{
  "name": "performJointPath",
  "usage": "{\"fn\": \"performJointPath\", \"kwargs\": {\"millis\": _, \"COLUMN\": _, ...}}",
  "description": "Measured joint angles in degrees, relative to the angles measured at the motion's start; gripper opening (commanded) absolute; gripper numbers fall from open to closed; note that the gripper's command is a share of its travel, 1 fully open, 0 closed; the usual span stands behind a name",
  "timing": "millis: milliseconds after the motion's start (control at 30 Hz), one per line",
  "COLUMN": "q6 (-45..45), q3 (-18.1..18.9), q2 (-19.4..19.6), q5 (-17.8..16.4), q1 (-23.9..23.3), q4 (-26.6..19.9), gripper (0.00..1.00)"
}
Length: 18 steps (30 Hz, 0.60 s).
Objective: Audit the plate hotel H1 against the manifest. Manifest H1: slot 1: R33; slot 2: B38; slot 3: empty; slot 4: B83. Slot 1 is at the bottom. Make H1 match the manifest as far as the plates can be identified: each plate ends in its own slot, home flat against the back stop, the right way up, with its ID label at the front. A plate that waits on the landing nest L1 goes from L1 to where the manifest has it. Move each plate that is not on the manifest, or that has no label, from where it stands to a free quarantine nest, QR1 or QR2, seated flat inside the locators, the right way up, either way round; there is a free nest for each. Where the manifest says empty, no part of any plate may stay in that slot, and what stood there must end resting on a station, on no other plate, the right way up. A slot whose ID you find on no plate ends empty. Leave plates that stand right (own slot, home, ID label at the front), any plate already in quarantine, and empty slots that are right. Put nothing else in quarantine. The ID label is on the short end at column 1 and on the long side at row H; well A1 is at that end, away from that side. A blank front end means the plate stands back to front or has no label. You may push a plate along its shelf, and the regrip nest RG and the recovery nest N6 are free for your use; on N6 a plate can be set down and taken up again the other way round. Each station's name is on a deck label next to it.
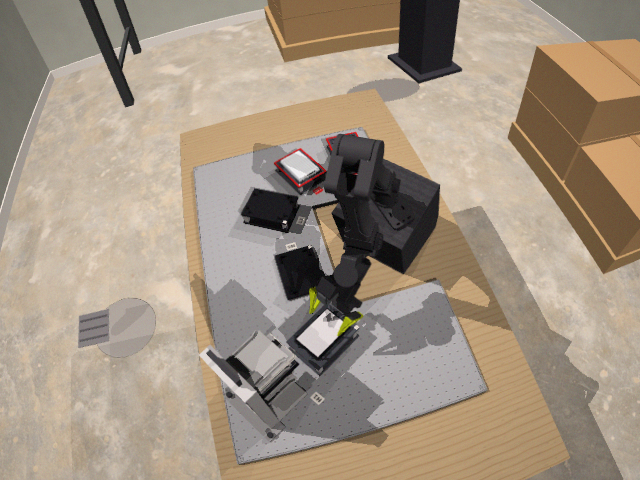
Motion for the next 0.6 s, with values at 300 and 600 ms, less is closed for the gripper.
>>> {"fn": "performJointPath", "kwargs": {"millis": 300, "q6": 0.5, "q3": -2.0, "q2": 1.2, "q5": 0.5, "q1": 0.8, "q4": 3.3, "gripper": 1.00}}
{"fn": "performJointPath", "kwargs": {"millis": 600, "q6": 0.9, "q3": -3.5, "q2": 2.6, "q5": 1.1, "q1": 1.6, "q4": 6.2, "gripper": 1.00}}
